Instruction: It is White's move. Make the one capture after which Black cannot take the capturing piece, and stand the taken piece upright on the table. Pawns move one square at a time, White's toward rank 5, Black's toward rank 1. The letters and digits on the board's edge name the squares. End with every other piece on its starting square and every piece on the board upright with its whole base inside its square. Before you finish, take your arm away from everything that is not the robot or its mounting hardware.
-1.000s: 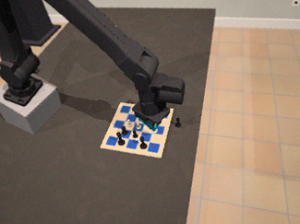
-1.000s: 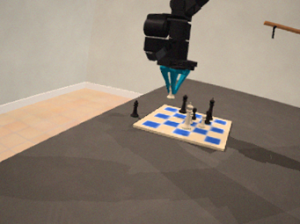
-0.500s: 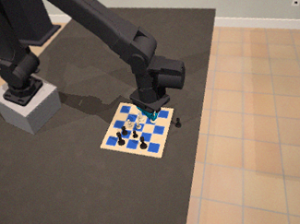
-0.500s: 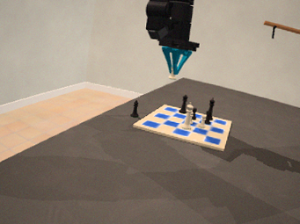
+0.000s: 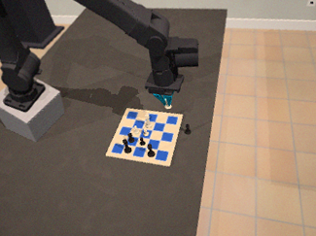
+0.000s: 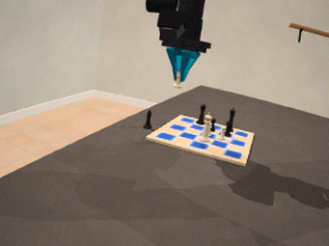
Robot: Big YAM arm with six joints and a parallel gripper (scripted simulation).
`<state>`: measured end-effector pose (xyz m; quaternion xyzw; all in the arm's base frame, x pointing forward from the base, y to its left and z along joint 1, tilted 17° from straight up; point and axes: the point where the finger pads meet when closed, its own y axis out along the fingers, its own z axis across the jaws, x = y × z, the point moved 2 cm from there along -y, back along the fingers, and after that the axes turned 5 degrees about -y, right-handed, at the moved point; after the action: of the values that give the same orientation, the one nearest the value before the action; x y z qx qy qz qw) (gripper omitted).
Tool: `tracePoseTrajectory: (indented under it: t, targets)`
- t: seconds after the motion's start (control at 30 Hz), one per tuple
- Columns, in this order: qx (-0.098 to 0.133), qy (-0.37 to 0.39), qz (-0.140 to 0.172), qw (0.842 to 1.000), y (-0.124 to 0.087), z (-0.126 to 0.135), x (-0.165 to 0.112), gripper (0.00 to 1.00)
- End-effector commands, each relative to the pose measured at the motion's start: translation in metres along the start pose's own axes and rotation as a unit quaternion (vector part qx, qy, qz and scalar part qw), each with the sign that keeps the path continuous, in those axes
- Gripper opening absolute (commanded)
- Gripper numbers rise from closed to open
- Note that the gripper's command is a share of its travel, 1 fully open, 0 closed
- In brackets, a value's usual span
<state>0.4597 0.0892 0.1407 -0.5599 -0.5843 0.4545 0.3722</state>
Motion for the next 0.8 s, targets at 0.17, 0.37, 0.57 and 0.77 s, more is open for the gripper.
tracePoseTrajectory:
  t: [0.17,0.37,0.57,0.77]
  targets:
    - [0.005,-0.023,0.004,1.0,0.002,-0.01,-0.01,0.0]
    - [0.003,-0.027,0.002,1.0,0.003,-0.01,-0.005,0.0]
    - [0.008,-0.023,0.003,1.0,0.022,0.0,-0.01,0.0]
    - [0.008,-0.023,0.003,1.0,0.047,0.001,-0.01,0.0]
